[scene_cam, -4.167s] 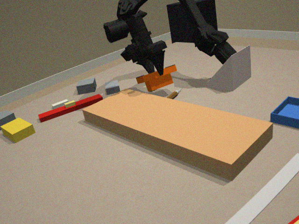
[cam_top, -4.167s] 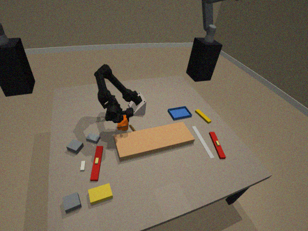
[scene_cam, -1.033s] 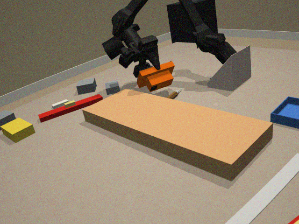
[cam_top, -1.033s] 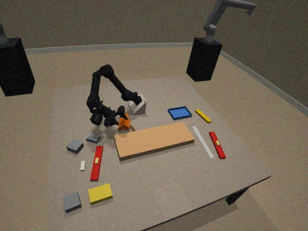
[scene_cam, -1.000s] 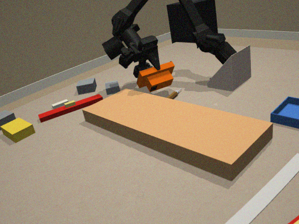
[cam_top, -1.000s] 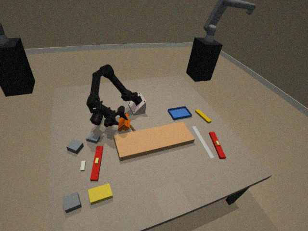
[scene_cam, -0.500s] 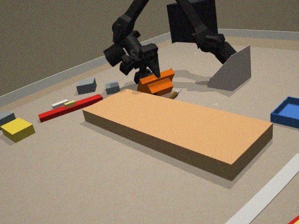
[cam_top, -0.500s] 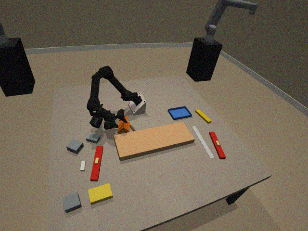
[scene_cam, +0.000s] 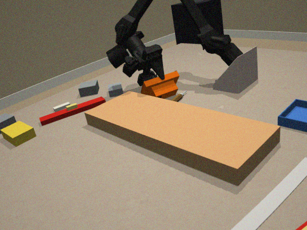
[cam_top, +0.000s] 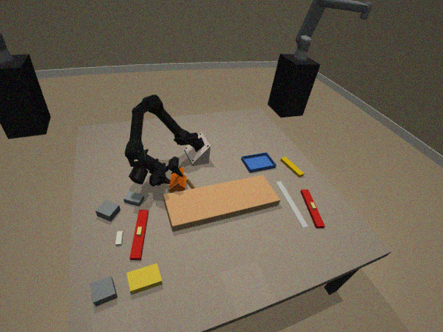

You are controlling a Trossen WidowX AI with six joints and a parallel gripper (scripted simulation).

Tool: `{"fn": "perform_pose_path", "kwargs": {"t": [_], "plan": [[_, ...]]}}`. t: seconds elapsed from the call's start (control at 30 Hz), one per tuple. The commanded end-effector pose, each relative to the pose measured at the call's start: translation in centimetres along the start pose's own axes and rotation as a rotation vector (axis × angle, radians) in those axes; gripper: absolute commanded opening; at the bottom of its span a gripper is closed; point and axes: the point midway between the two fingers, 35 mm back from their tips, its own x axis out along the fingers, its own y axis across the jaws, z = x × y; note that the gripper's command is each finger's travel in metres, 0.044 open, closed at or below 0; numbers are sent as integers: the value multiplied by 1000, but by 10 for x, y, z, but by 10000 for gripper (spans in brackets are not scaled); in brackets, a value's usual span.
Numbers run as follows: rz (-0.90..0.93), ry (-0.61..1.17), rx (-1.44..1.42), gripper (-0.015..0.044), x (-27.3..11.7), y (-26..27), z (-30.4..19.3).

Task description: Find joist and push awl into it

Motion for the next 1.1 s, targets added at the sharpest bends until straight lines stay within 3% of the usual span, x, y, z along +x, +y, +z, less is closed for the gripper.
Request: {"fn": "perform_pose_path", "kwargs": {"t": [0.0, 0.77, 1.07], "plan": [[2, 0, 0, 440, -1, 1, 0], [-3, -4, 0, 440, -31, 1, 0], [-62, -121, 12, 440, -124, 42, -13]]}}
